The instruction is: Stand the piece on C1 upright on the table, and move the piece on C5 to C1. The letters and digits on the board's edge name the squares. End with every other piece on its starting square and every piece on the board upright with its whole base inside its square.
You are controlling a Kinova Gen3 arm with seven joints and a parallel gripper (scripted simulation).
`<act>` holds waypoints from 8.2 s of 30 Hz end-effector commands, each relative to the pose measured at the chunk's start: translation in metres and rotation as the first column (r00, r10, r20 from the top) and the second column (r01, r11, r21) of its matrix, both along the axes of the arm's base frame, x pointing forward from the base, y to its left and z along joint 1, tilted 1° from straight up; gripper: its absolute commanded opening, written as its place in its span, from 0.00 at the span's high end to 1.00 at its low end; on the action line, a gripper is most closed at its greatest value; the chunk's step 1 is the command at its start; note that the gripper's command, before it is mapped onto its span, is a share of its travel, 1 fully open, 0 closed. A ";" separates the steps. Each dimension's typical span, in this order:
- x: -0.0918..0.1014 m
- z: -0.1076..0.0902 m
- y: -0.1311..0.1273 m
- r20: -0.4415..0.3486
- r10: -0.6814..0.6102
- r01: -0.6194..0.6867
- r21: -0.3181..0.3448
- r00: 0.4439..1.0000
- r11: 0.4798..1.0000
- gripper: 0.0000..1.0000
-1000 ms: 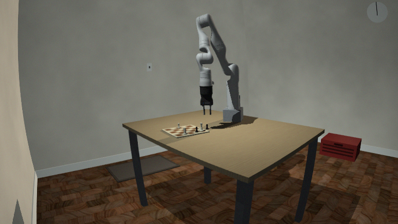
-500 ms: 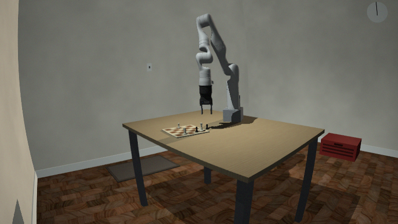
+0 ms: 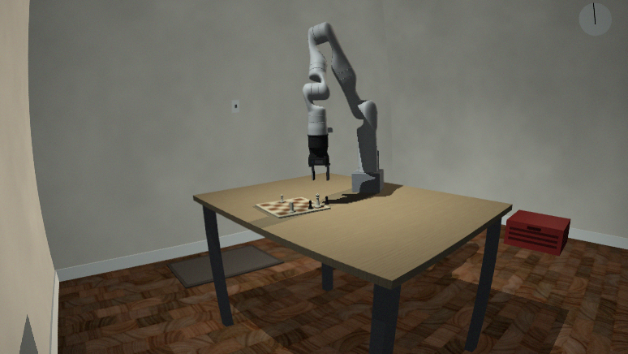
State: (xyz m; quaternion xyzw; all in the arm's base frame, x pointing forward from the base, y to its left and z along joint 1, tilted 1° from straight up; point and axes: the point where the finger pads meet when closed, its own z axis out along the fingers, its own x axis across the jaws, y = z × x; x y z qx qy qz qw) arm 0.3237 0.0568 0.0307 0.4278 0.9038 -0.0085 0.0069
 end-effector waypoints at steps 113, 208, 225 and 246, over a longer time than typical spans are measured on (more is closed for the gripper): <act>0.108 -0.049 -0.121 0.012 -0.615 0.614 0.016 0.789 0.789 0.32; 0.109 -0.051 -0.121 0.012 -0.615 0.614 0.016 0.789 0.789 0.32; 0.109 -0.076 -0.121 0.012 -0.615 0.614 0.016 0.789 0.789 0.32; 0.109 -0.082 -0.121 0.012 -0.615 0.614 0.016 0.789 0.789 0.32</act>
